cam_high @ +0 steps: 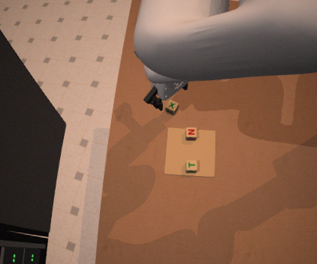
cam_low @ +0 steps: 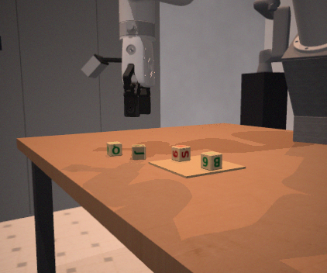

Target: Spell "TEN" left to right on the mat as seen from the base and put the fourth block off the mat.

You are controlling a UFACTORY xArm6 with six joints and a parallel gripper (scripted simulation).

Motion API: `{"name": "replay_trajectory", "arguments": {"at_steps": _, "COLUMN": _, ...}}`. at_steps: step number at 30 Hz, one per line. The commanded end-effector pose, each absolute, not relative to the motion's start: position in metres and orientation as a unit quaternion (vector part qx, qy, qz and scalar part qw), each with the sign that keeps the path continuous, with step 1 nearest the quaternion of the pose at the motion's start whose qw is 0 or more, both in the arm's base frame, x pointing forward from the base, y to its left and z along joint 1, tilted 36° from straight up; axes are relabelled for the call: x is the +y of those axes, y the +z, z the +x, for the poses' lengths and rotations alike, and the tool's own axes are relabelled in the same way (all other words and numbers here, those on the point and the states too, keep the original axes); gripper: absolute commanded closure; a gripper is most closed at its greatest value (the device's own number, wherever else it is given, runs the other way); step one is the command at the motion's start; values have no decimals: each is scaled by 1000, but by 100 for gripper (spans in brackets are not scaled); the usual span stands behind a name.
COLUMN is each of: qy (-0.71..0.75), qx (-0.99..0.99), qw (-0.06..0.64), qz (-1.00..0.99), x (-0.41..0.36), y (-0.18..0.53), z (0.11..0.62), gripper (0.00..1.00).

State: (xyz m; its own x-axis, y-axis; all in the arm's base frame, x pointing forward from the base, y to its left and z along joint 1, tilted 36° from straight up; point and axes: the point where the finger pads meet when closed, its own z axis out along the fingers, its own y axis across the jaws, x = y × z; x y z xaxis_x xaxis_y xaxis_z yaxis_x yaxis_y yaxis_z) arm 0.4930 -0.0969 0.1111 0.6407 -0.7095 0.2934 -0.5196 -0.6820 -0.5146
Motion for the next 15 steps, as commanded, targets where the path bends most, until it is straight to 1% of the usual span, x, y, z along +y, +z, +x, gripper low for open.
{"name": "replay_trajectory", "arguments": {"at_steps": 1, "qy": -260, "qx": 284, "qw": 183, "qz": -904, "x": -113, "y": 113, "z": 502, "gripper": 0}}
{"name": "replay_trajectory", "arguments": {"at_steps": 15, "qy": -280, "qx": 152, "qw": 141, "qz": -938, "x": -149, "y": 114, "z": 513, "gripper": 0}}
